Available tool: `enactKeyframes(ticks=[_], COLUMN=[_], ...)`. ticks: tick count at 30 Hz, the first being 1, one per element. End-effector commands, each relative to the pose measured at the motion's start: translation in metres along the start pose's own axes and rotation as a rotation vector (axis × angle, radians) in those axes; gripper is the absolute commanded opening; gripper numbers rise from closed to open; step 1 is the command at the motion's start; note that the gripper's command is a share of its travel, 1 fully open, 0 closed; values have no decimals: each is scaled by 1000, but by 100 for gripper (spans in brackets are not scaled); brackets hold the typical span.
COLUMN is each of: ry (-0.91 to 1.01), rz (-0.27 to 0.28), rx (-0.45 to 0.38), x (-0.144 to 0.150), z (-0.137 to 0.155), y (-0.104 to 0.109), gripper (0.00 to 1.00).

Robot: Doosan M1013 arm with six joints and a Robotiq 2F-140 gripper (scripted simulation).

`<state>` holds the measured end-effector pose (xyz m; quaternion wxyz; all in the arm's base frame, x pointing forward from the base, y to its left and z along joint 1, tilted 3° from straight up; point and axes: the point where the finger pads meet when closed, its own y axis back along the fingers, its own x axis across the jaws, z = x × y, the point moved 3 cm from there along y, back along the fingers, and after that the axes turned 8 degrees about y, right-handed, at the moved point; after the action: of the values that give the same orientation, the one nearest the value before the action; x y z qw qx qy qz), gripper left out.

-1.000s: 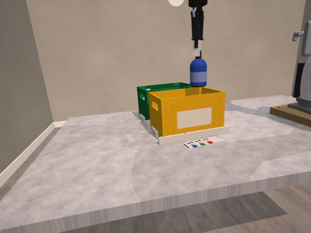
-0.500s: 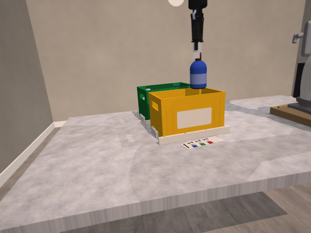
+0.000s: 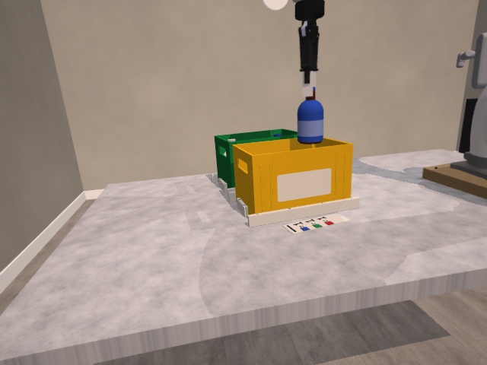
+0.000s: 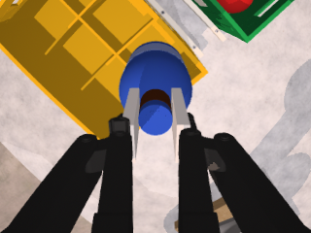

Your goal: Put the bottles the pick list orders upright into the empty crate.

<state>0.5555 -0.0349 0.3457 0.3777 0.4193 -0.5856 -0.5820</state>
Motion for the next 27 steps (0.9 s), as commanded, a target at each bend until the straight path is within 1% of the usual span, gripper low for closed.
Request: enactKeyframes(ticks=[1, 27], ry=[0, 0], rz=[0, 0], rx=[0, 0], x=[0, 0], z=[0, 0], y=[-3, -25], gripper=[0, 0])
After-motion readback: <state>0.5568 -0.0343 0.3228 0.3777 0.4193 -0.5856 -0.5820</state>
